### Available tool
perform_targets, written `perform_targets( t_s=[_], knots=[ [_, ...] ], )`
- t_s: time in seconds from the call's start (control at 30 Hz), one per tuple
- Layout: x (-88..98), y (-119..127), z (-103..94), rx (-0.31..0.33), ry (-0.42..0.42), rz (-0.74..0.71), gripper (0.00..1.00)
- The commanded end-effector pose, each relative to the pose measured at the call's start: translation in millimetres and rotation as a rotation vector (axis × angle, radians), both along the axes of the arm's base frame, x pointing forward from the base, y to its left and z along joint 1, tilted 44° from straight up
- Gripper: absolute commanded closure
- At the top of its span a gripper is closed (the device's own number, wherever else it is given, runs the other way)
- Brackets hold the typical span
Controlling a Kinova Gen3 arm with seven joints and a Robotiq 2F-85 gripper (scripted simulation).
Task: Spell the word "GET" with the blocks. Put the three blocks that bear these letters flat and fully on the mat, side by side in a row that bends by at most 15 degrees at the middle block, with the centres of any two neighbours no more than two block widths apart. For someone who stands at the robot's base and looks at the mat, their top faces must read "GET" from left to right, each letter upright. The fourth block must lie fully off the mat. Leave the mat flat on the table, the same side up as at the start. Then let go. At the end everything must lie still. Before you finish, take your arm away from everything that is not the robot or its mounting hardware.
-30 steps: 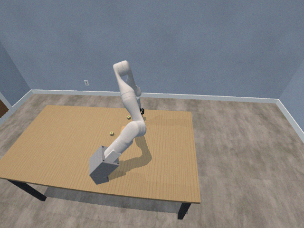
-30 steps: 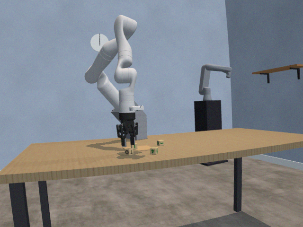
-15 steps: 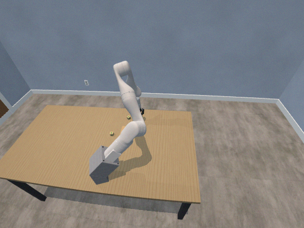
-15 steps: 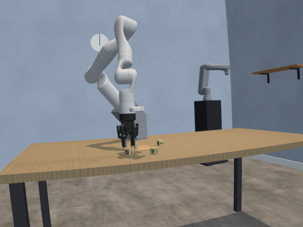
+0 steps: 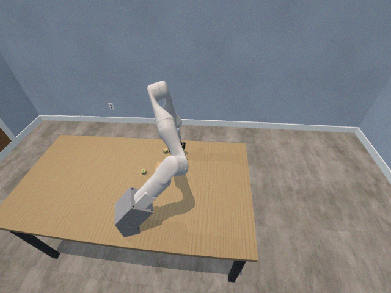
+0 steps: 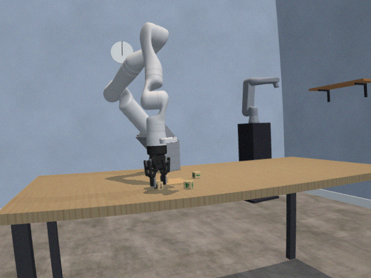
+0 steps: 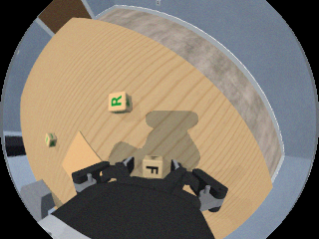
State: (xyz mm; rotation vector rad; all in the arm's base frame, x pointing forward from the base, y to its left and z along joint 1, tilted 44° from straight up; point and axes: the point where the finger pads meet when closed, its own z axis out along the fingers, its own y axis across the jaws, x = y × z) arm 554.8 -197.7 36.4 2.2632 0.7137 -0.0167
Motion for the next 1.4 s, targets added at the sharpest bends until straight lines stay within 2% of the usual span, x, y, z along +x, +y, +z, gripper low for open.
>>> perform_targets(
  t_s=[0.0, 0.77, 0.8, 1.33, 1.37],
  knots=[
    [-0.7, -6.3, -3.2, -0.002, 0.002, -0.006, 0.33],
    [-0.3, -7.7, -4.7, -0.002, 0.002, -0.006, 0.33],
    [-0.3, -7.7, -4.7, -0.002, 0.002, -0.006, 0.54],
    [-0.3, -7.7, -4.7, -0.002, 0.002, -0.006, 0.54],
    [-0.3, -7.7, -4.7, -0.002, 0.002, -0.006, 0.74]
  ],
)
